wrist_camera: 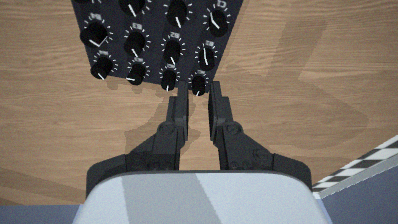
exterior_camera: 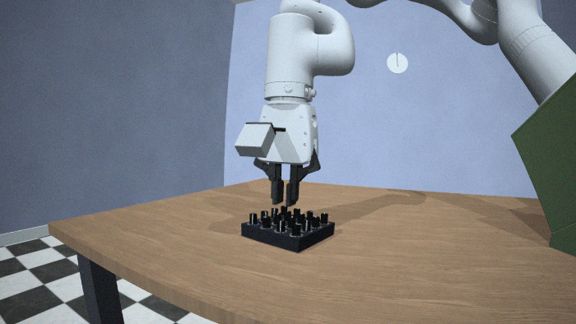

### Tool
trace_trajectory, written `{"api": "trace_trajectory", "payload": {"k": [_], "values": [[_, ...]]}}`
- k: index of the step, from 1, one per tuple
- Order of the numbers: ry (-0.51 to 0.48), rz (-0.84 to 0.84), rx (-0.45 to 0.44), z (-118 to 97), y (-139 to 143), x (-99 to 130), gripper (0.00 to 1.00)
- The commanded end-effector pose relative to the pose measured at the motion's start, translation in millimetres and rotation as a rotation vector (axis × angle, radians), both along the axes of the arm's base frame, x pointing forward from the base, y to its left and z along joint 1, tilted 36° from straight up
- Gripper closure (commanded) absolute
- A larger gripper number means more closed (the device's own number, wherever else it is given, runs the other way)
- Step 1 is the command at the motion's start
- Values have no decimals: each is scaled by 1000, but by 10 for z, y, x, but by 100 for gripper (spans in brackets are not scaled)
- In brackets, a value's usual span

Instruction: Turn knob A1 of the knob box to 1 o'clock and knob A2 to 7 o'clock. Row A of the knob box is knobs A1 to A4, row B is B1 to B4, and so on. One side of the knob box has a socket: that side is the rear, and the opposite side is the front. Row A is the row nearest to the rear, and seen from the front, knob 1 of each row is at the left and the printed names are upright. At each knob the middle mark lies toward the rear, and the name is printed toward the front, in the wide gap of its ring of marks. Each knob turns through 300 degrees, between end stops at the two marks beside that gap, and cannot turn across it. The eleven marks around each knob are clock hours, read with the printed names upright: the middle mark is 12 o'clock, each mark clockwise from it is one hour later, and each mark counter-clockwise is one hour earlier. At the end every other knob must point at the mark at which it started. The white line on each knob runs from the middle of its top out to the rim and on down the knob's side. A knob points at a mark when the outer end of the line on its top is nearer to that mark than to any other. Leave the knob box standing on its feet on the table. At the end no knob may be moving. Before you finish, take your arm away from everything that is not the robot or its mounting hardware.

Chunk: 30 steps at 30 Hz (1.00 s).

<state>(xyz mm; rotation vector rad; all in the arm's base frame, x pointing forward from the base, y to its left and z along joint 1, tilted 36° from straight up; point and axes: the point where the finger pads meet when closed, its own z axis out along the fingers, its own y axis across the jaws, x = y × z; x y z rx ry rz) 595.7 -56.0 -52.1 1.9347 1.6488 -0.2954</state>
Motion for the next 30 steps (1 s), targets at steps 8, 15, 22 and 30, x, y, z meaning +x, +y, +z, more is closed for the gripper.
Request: {"api": "trace_trajectory", "payload": {"k": [8, 15, 22, 30], "values": [[-1, 1, 0, -24, -15, 13, 81], [-1, 1, 0, -65, -43, 23, 81], [-1, 1, 0, -85, -57, 28, 81], [-1, 1, 0, -90, -61, 29, 81]]}}
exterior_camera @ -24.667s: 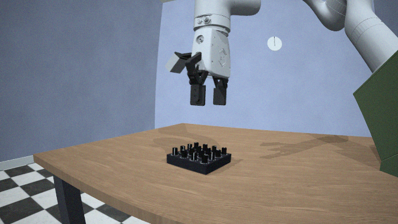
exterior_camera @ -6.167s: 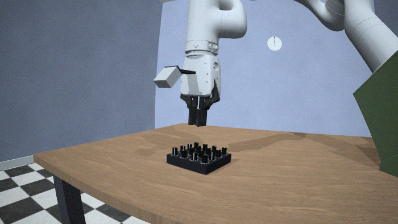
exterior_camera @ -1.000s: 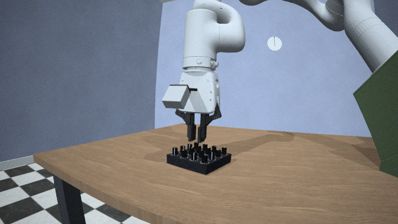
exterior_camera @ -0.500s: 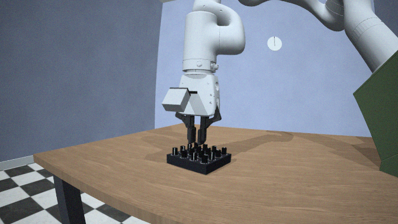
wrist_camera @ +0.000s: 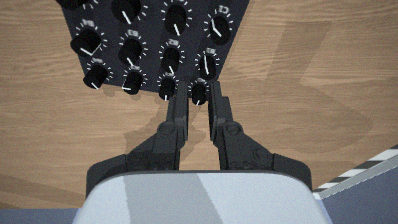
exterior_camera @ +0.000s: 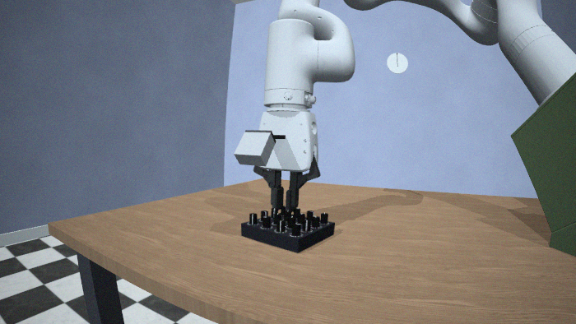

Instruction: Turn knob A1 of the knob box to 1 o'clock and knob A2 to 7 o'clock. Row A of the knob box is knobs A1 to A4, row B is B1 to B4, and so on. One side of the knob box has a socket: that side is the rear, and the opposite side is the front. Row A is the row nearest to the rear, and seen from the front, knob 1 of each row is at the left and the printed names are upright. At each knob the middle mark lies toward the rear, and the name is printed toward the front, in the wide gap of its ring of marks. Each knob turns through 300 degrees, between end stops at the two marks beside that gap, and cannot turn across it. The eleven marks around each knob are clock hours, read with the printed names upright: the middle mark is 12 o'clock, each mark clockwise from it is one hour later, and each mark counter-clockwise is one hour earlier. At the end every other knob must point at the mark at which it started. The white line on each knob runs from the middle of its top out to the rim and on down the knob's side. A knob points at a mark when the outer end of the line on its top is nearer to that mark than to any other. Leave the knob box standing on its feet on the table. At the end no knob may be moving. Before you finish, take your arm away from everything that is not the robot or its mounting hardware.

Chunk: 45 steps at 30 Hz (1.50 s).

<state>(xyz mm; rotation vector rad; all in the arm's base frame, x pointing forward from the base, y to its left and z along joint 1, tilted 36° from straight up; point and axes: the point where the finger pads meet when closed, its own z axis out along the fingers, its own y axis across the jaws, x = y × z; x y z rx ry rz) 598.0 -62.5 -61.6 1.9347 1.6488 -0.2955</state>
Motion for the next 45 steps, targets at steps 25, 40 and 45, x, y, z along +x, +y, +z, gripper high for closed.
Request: {"api": "trace_trajectory", "payload": {"k": [25, 40, 45], "values": [[-1, 1, 0, 5, 4, 7, 81], [-1, 1, 0, 5, 4, 7, 92], [-1, 1, 0, 5, 4, 7, 92]]}}
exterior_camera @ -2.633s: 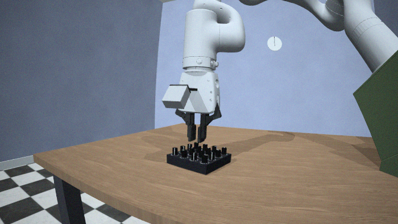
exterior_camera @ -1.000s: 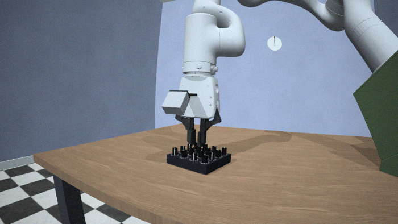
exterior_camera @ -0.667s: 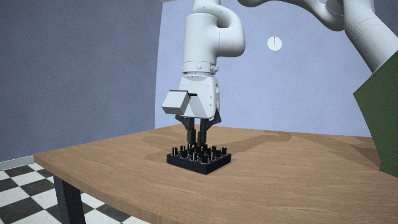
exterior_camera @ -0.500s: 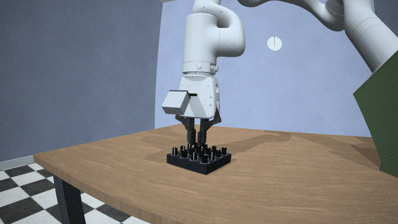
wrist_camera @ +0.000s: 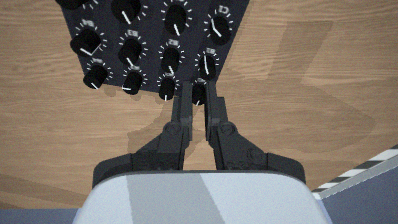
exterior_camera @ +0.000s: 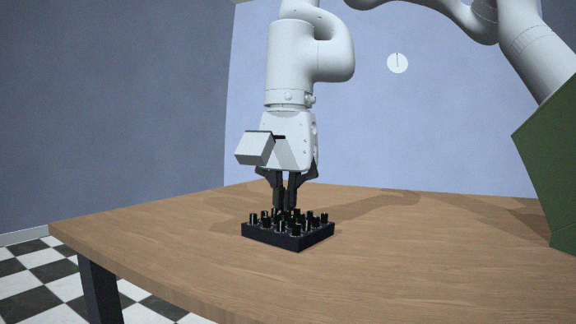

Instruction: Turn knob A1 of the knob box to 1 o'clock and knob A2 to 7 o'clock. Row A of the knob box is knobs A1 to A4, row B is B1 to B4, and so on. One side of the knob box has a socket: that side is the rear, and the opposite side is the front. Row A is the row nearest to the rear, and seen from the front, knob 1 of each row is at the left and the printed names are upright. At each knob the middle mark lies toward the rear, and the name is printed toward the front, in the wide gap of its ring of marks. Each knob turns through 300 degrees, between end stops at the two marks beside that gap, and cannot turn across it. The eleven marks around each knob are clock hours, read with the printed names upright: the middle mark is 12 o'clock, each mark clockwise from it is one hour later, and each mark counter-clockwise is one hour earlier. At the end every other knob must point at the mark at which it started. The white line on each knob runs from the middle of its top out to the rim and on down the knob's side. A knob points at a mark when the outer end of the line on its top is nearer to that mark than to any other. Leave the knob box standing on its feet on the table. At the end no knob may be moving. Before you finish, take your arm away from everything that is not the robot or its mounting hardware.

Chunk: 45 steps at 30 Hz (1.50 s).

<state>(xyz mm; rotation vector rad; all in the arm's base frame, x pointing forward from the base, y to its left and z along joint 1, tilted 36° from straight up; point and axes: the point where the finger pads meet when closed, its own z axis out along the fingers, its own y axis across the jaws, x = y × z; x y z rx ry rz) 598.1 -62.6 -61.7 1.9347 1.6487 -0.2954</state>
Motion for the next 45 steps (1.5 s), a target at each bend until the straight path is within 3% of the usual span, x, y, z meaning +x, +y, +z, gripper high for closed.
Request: {"api": "trace_trajectory", "payload": {"k": [1, 29, 45], "values": [[-1, 1, 0, 5, 5, 6, 92], [-28, -40, 10, 5, 5, 6, 92], [-217, -316, 76, 6, 5, 6, 92]]}}
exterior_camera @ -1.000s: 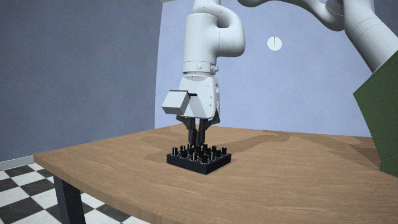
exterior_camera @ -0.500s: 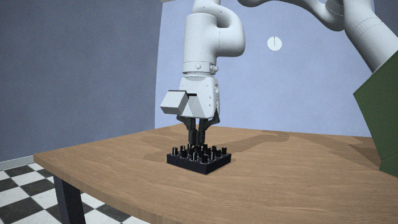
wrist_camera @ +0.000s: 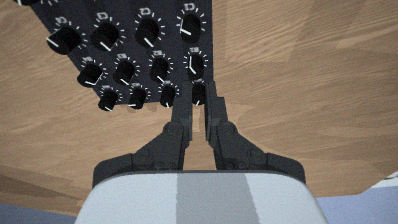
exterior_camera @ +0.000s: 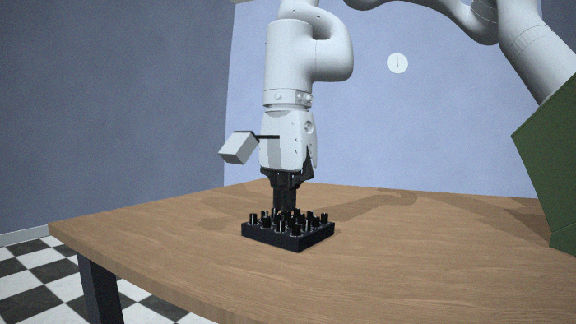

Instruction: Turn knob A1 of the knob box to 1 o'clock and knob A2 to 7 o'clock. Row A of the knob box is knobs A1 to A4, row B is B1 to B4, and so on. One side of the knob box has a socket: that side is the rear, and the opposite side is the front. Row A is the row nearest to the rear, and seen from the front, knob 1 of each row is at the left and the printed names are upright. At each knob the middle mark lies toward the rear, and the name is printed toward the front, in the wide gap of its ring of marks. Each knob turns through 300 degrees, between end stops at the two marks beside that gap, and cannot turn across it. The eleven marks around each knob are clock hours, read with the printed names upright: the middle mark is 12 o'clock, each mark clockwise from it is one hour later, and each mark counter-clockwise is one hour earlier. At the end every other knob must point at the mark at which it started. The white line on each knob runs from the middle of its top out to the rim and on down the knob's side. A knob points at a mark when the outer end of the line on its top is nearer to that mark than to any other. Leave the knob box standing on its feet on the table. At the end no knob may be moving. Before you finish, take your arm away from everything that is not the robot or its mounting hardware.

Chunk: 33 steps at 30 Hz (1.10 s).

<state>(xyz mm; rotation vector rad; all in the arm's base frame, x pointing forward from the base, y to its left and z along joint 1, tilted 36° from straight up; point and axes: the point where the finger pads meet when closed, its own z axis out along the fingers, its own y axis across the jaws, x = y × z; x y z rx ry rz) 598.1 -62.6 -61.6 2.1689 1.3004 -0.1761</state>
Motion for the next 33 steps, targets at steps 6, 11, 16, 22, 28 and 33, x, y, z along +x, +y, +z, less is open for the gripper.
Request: {"api": "trace_trajectory", "payload": {"k": [6, 11, 16, 22, 28, 33], "values": [[-70, -82, 20, 5, 5, 6, 92], [-72, -85, 21, 5, 5, 6, 92], [-72, -85, 21, 5, 5, 6, 92], [-72, -85, 21, 5, 5, 6, 81], [-72, -85, 21, 5, 5, 6, 81], [-72, -85, 21, 5, 5, 6, 81]]}}
